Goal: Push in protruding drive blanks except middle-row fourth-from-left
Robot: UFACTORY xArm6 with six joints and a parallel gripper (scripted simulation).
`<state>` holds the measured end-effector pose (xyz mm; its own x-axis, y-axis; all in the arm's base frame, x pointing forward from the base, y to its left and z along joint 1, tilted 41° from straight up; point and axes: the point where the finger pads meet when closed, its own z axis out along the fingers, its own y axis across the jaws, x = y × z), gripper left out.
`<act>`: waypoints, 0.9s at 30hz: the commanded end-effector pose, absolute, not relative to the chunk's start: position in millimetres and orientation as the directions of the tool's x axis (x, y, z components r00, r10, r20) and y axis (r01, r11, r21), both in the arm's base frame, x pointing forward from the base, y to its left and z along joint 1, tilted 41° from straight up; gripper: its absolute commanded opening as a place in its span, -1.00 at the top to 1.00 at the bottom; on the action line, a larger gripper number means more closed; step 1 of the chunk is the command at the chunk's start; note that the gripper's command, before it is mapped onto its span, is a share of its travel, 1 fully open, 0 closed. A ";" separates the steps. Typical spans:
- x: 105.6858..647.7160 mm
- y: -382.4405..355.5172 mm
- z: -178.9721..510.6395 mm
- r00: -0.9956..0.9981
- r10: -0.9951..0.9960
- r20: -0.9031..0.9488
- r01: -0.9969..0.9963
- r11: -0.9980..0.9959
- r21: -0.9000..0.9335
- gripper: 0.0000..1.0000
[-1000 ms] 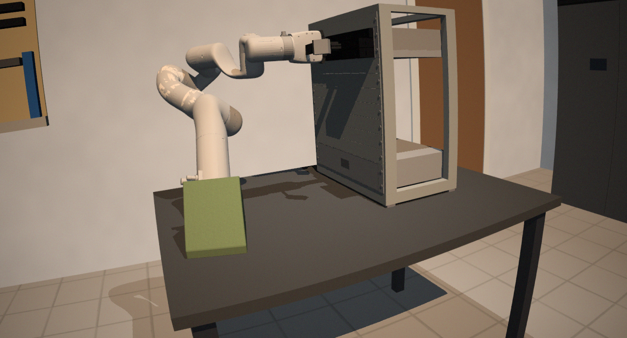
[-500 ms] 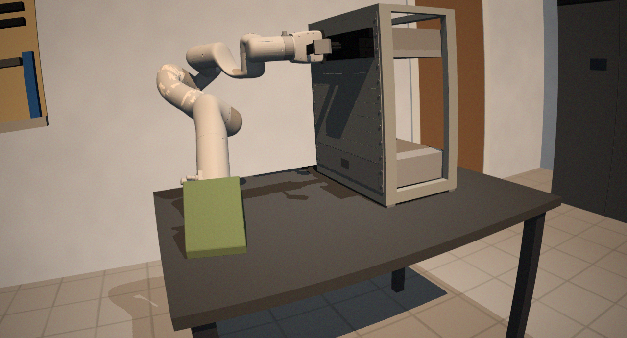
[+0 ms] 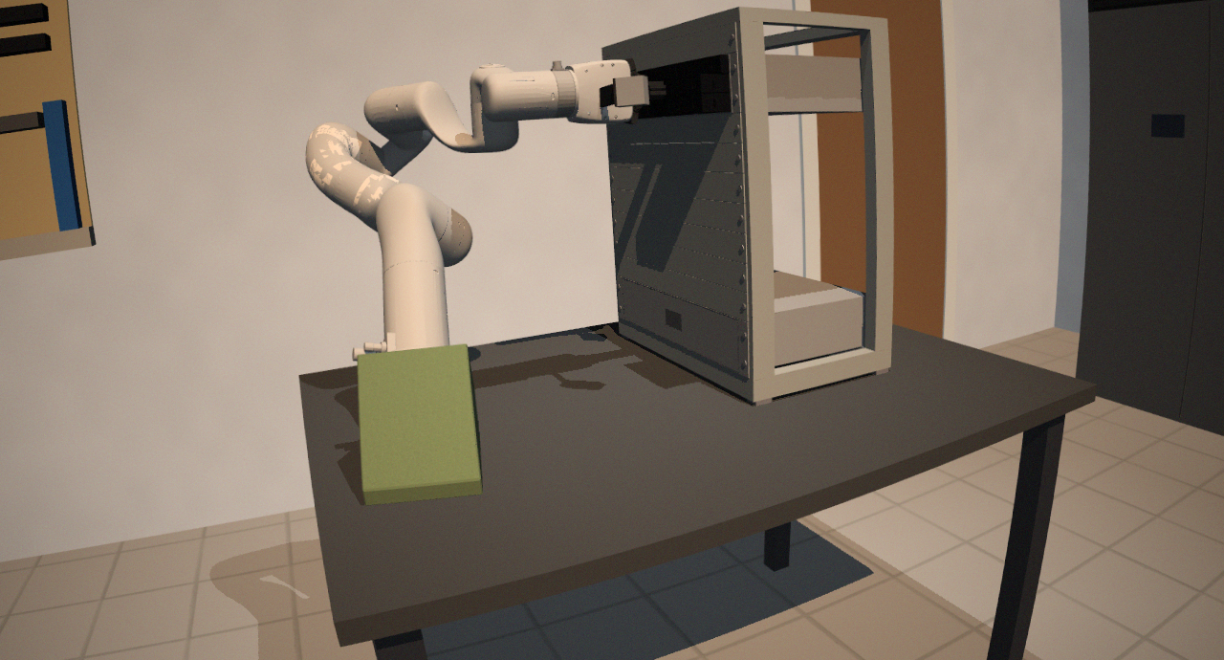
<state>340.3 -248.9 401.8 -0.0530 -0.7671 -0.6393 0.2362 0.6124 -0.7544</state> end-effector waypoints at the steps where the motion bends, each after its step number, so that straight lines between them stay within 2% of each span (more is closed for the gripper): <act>1: 340.7 -249.2 403.3 -0.052 -0.769 -0.638 0.238 0.611 -0.755 1.00; 27: 345.7 -250.0 404.2 -0.052 -0.768 -0.638 0.238 0.611 -0.755 1.00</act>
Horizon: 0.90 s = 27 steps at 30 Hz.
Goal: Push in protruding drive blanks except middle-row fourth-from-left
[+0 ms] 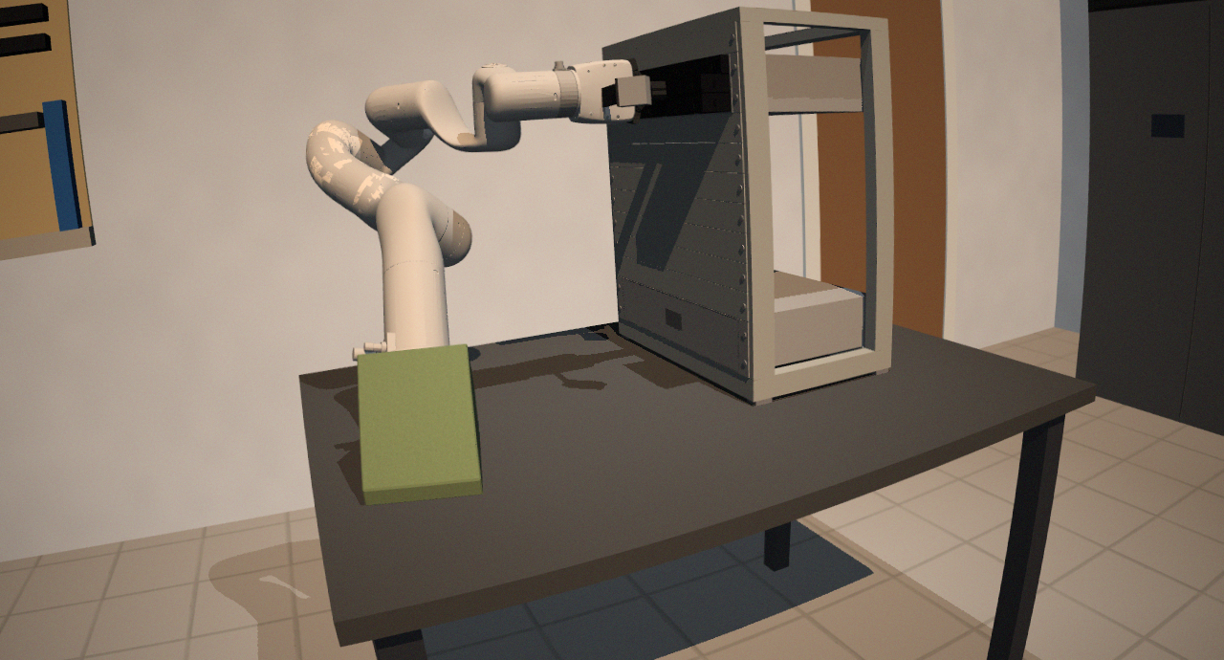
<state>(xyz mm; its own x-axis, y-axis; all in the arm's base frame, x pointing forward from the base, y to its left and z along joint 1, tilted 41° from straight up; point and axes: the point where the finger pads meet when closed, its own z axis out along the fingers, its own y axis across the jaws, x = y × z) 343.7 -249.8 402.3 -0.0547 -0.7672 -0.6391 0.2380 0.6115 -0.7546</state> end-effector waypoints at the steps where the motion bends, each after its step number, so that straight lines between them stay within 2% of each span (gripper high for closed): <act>1: 345.7 -250.0 404.2 -0.052 -0.768 -0.638 0.238 0.611 -0.755 1.00; 14: 341.1 -249.0 403.5 -0.052 -0.769 -0.638 0.238 0.611 -0.755 1.00; 27: 283.5 -237.3 394.6 -0.052 -0.769 -0.638 0.238 0.611 -0.755 1.00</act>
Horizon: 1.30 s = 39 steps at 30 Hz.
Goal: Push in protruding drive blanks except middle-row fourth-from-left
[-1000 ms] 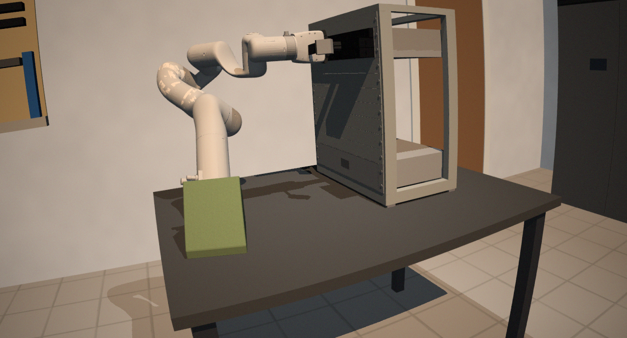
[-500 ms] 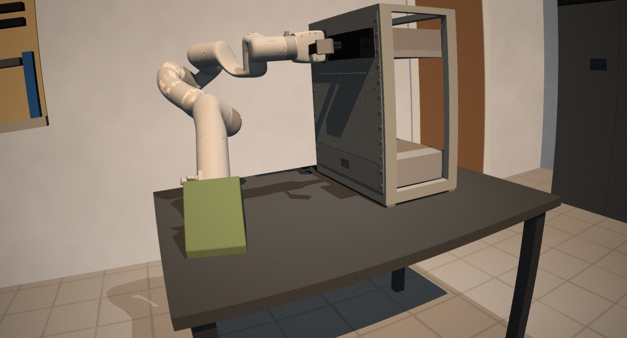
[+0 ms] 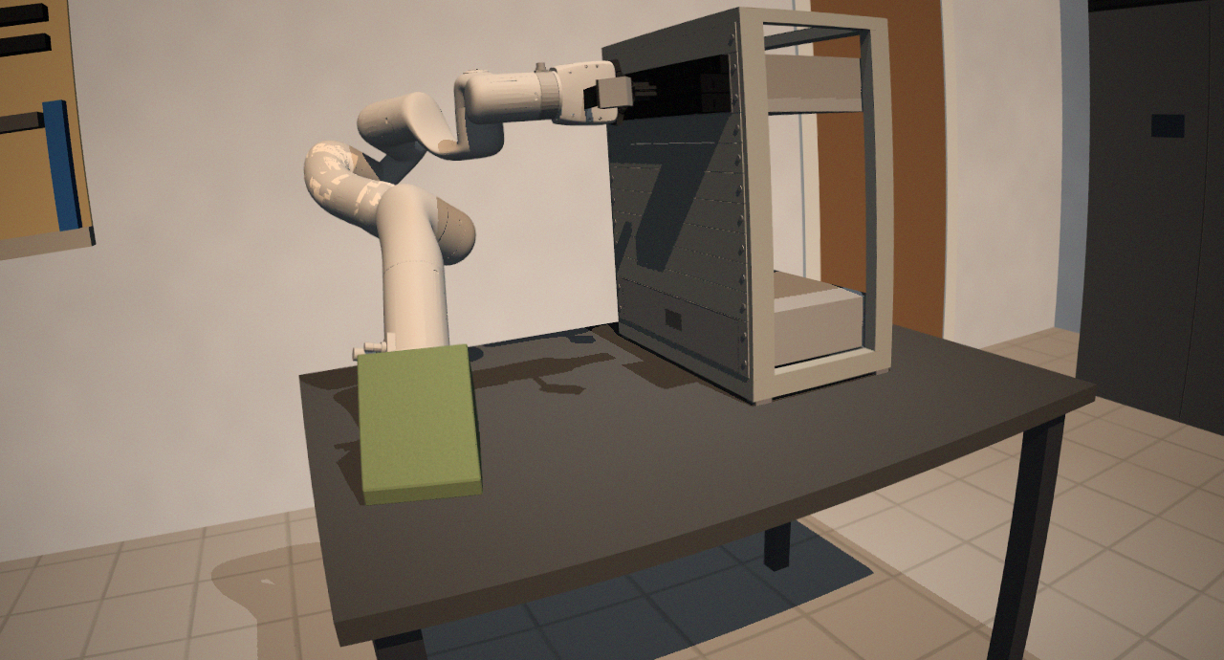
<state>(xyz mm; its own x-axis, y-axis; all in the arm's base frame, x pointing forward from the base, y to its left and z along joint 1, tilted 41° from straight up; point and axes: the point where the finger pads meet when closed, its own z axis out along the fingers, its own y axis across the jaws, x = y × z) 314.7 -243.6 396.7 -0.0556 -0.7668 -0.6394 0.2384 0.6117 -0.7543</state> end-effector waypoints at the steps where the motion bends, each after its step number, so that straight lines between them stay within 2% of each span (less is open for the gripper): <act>1: 278.5 -236.3 393.8 -0.052 -0.769 -0.638 0.238 0.611 -0.755 1.00; 9: 254.2 -231.4 390.0 -0.052 -0.769 -0.638 0.238 0.611 -0.755 1.00; 22: 251.6 -233.7 385.3 -0.052 -0.769 -0.638 0.238 0.611 -0.755 1.00; 39: 245.8 -275.6 322.8 -0.052 -0.769 -0.638 0.238 0.611 -0.755 1.00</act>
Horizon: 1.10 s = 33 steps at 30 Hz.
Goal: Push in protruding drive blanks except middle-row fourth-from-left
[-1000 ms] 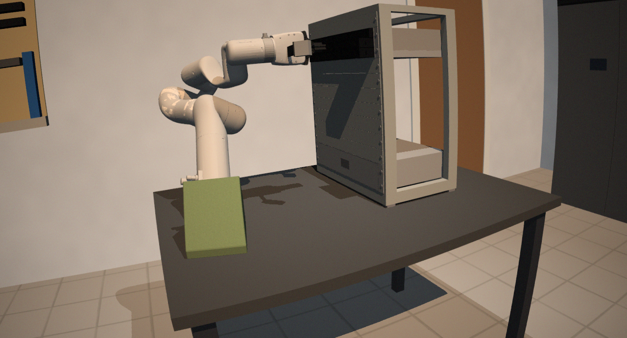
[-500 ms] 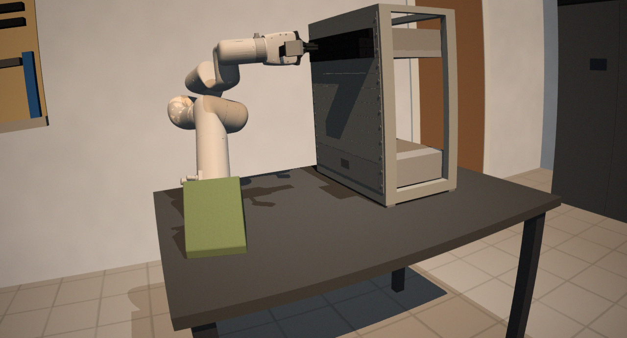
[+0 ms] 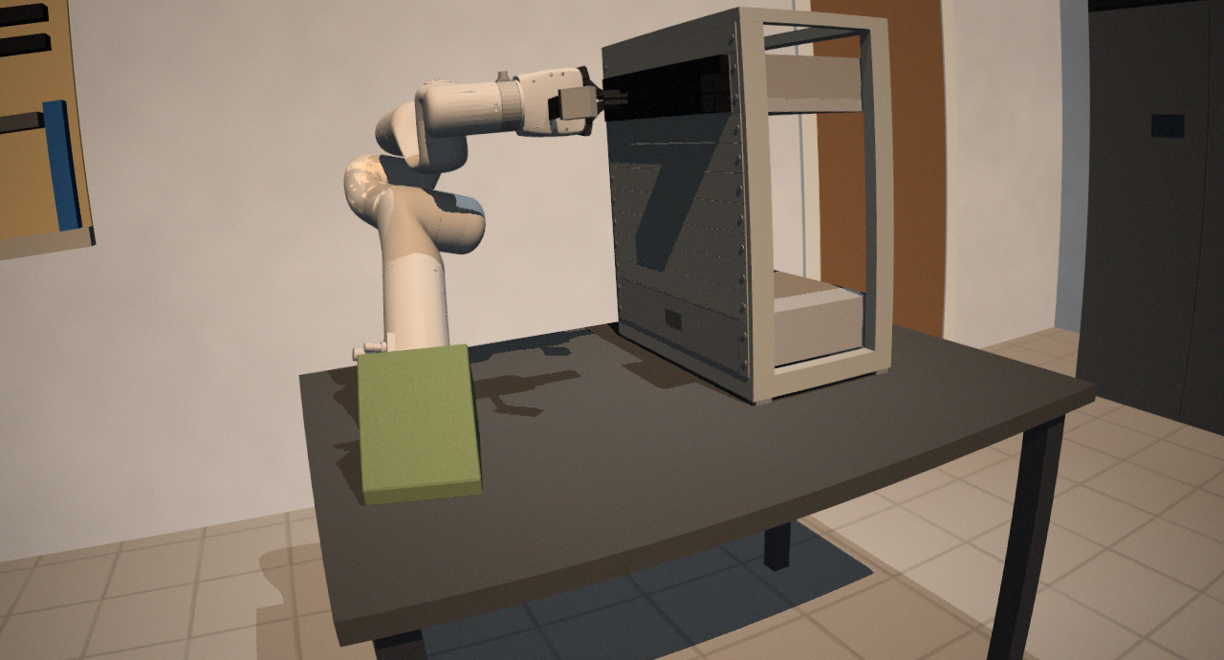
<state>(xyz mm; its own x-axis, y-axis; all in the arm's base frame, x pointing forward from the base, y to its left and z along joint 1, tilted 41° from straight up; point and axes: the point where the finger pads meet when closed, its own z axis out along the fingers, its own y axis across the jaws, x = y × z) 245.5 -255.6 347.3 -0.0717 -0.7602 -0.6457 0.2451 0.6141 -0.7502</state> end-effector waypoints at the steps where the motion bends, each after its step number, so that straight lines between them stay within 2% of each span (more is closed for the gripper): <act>1: 245.4 -278.5 318.4 -0.052 -0.769 -0.638 0.238 0.611 -0.755 1.00; 18: 245.2 -293.9 296.2 -0.052 -0.769 -0.638 0.238 0.611 -0.755 1.00; 33: 295.0 -303.7 304.0 -0.052 -0.769 -0.638 0.238 0.611 -0.755 1.00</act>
